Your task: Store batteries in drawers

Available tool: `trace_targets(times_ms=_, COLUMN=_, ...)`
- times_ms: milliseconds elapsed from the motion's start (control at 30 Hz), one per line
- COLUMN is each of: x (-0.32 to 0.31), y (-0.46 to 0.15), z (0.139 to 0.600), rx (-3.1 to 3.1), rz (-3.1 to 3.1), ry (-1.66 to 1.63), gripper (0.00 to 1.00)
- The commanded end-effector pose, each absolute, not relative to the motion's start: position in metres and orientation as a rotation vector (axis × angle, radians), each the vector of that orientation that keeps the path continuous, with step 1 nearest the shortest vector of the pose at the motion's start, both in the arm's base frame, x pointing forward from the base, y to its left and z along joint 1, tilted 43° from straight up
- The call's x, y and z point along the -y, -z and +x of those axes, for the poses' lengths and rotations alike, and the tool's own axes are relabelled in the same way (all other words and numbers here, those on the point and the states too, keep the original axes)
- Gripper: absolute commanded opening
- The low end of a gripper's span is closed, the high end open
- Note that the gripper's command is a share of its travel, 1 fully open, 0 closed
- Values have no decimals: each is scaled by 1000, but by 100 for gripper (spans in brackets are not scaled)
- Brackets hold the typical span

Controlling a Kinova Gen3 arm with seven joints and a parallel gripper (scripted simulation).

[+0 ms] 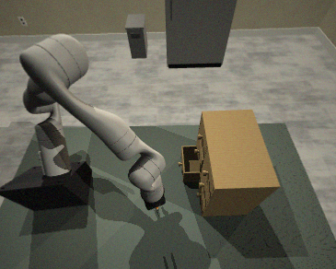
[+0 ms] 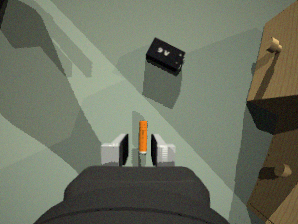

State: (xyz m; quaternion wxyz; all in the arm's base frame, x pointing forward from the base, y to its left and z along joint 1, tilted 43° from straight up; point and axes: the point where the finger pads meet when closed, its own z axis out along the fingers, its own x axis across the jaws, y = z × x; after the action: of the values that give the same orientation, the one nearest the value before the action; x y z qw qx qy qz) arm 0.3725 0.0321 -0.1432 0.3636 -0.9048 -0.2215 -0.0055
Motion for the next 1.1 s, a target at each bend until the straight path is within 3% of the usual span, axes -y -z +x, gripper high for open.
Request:
trace_targets(times_ms=0, x=-31, y=143, z=373, rx=570, rz=-2330, ry=16, gripper=54)
trace_targets(times_ms=1067, x=-61, y=175, z=369, rx=564, rz=-2330, ry=17, gripper=54)
